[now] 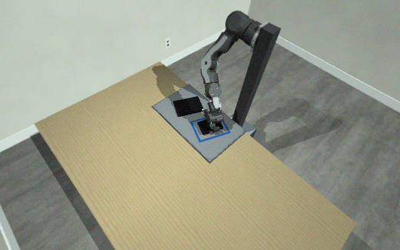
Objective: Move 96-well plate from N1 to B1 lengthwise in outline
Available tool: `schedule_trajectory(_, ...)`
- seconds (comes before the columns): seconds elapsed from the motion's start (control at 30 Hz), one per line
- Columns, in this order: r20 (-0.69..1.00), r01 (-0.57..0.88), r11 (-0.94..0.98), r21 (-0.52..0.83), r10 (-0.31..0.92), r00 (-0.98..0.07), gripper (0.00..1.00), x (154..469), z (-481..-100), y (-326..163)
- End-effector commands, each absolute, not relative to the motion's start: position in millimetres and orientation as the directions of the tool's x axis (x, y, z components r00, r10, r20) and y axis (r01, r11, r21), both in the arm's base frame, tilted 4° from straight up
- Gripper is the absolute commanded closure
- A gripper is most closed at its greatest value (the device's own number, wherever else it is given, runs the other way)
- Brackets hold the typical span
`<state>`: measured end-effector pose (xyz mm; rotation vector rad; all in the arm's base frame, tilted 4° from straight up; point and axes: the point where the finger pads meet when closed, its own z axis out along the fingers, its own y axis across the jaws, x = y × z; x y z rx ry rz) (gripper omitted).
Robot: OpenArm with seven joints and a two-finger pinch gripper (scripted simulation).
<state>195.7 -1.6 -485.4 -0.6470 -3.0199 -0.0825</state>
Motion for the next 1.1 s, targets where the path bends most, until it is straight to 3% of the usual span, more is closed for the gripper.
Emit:
schedule_trajectory(0.0, 0.059, 0.41, 0.911, 0.04, 0.408, -0.911, 1.0, 197.1, -484.2, -2.0)
schedule_trajectory(1.07, 0.064, 0.407, 0.913, 0.045, 0.404, -0.913, 1.0, 194.5, -491.7, -0.2)
